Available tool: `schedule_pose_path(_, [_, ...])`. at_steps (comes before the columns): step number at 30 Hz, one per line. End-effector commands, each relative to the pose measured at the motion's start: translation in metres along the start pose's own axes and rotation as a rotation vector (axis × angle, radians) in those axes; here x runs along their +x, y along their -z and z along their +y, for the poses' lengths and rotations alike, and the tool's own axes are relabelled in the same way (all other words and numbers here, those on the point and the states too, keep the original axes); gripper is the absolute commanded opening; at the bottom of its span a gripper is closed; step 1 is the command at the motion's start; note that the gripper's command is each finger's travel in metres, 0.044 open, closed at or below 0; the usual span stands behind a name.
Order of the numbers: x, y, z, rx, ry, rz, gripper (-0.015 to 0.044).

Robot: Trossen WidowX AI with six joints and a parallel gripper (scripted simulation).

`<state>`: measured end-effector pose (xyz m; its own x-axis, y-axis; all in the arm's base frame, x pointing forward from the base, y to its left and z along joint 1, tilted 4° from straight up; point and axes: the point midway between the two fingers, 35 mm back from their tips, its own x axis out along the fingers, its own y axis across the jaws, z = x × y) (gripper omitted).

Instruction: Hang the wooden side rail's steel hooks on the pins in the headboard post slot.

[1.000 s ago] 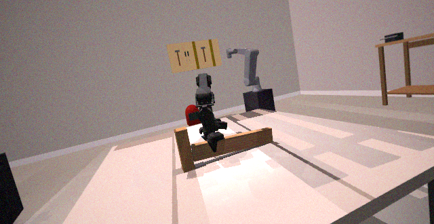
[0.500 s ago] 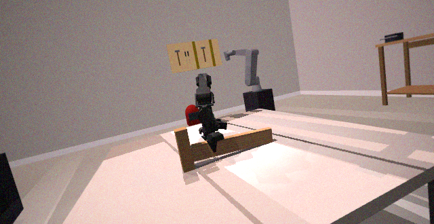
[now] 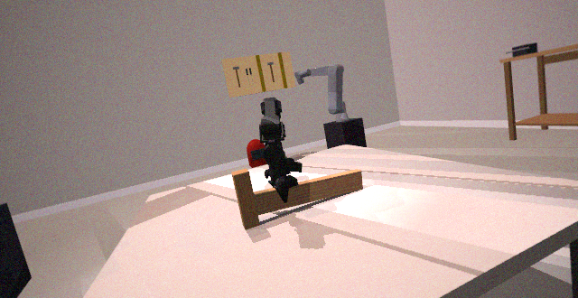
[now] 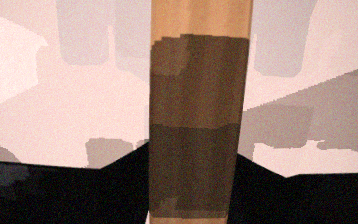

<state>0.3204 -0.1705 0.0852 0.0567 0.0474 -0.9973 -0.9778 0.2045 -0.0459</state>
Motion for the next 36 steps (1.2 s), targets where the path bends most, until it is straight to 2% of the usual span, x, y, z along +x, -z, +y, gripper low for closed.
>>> schedule_pose_path(1, [-0.0022, 0.0009, -0.0019, -0.003, 0.008, 0.004, 0.0])
schedule_pose_path(36, [0.0036, 0.0009, -0.002, -0.003, 0.008, 0.004, 0.0])
